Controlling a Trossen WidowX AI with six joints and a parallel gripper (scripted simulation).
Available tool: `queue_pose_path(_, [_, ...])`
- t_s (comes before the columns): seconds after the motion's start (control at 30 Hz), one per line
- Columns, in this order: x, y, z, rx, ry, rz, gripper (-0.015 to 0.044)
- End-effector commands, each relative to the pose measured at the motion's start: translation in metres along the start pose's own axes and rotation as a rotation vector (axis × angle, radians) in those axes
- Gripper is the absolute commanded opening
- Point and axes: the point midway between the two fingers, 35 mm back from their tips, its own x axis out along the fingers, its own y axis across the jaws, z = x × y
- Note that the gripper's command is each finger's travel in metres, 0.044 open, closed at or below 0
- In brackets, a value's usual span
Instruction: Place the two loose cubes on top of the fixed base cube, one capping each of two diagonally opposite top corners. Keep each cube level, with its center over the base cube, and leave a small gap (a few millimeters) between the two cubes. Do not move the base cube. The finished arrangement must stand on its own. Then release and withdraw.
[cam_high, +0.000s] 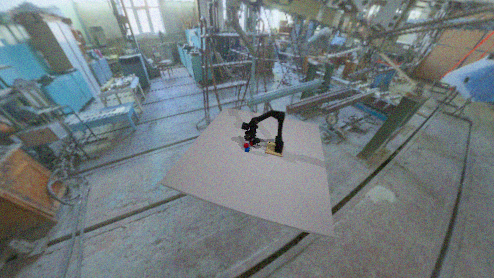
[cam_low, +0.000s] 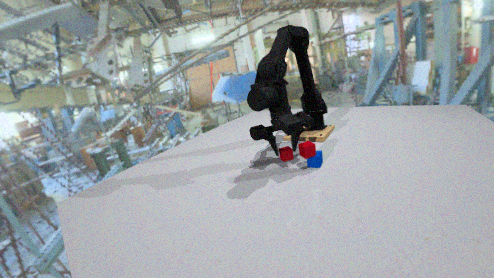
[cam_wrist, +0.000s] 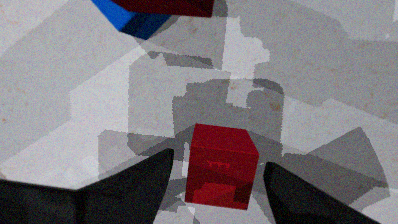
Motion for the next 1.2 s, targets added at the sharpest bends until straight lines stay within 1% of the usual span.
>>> queue_pose_path(0.0, [0.002,0.000,-0.001,-0.005,0.005,-0.001,0.0186])
queue_pose_path(0.1, [0.002,0.000,-0.001,-0.005,0.005,-0.001,0.0107])
queue_pose_path(0.13, [0.002,0.000,-0.001,-0.005,0.005,-0.001,0.0105])
queue_pose_path(0.3, [-0.002,-0.001,0.000,-0.005,0.005,-0.001,0.0105])
queue_pose_path(1.17, [-0.083,-0.003,0.002,-0.005,0.004,-0.001,0.0105])
